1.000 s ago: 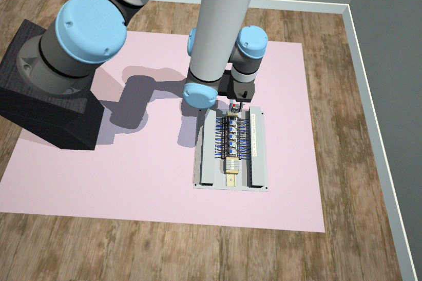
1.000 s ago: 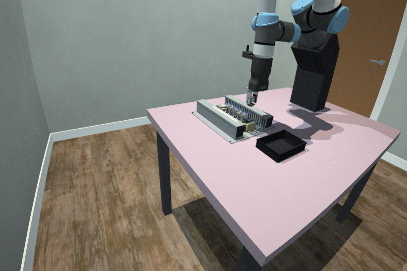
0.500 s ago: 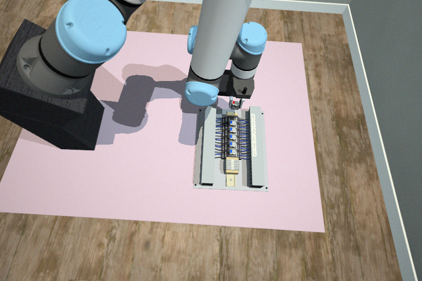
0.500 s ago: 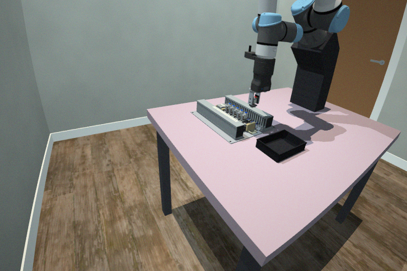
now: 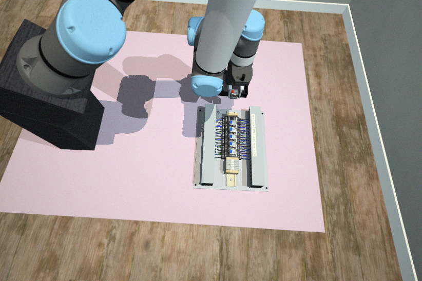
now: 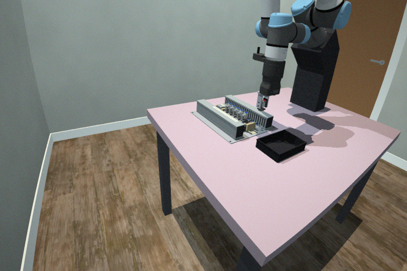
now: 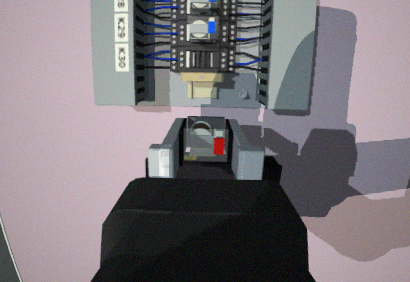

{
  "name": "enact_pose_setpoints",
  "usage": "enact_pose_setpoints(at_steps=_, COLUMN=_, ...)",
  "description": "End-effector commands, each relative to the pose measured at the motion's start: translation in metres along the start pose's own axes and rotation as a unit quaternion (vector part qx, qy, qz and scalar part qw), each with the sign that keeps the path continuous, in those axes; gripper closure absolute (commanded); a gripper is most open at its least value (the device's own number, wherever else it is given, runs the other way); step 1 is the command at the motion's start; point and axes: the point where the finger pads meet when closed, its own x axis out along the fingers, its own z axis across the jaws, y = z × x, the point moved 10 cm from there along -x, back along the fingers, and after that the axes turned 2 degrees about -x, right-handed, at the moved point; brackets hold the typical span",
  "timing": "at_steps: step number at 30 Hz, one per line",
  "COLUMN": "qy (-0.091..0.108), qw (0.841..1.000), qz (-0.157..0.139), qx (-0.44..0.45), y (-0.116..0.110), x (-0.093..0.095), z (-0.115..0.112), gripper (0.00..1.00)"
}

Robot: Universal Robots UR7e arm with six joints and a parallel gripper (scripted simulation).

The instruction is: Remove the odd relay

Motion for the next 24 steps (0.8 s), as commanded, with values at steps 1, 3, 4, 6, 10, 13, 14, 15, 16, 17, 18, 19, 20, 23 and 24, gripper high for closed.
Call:
enact_pose_setpoints(at_steps=1, qy=0.000, qw=1.000, qz=0.001, qx=0.000, y=-0.023, x=0.000, z=0.001, gripper=1.00)
enact_pose_setpoints(at_steps=3, qy=0.000, qw=1.000, qz=0.001, qx=0.000, y=-0.033, x=0.000, z=0.001, gripper=1.00)
enact_pose_setpoints(at_steps=4, qy=0.000, qw=1.000, qz=0.001, qx=0.000, y=-0.038, x=0.000, z=0.001, gripper=1.00)
enact_pose_setpoints(at_steps=6, qy=0.000, qw=1.000, qz=0.001, qx=0.000, y=-0.047, x=0.000, z=0.002, gripper=1.00)
enact_pose_setpoints(at_steps=10, qy=0.000, qw=1.000, qz=0.001, qx=0.000, y=-0.057, x=0.000, z=0.002, gripper=1.00)
enact_pose_setpoints(at_steps=13, qy=0.000, qw=1.000, qz=0.001, qx=0.000, y=-0.071, x=0.000, z=0.003, gripper=1.00)
enact_pose_setpoints(at_steps=14, qy=0.000, qw=1.000, qz=0.001, qx=0.000, y=-0.075, x=0.000, z=0.003, gripper=1.00)
enact_pose_setpoints(at_steps=15, qy=0.000, qw=1.000, qz=0.001, qx=0.000, y=-0.080, x=0.000, z=0.004, gripper=1.00)
enact_pose_setpoints(at_steps=16, qy=0.000, qw=1.000, qz=0.001, qx=0.000, y=-0.084, x=0.000, z=0.004, gripper=1.00)
enact_pose_setpoints(at_steps=17, qy=0.000, qw=1.000, qz=0.001, qx=0.000, y=-0.088, x=0.000, z=0.004, gripper=1.00)
enact_pose_setpoints(at_steps=18, qy=0.000, qw=1.000, qz=0.001, qx=0.000, y=-0.091, x=0.000, z=0.004, gripper=1.00)
enact_pose_setpoints(at_steps=19, qy=0.000, qw=1.000, qz=0.001, qx=0.000, y=-0.095, x=0.000, z=0.004, gripper=1.00)
enact_pose_setpoints(at_steps=20, qy=0.000, qw=1.000, qz=0.001, qx=0.000, y=-0.098, x=0.000, z=0.005, gripper=1.00)
enact_pose_setpoints(at_steps=23, qy=0.000, qw=1.000, qz=0.001, qx=0.000, y=-0.107, x=0.000, z=0.005, gripper=1.00)
enact_pose_setpoints(at_steps=24, qy=0.000, qw=1.000, qz=0.001, qx=0.000, y=-0.107, x=0.000, z=0.005, gripper=1.00)
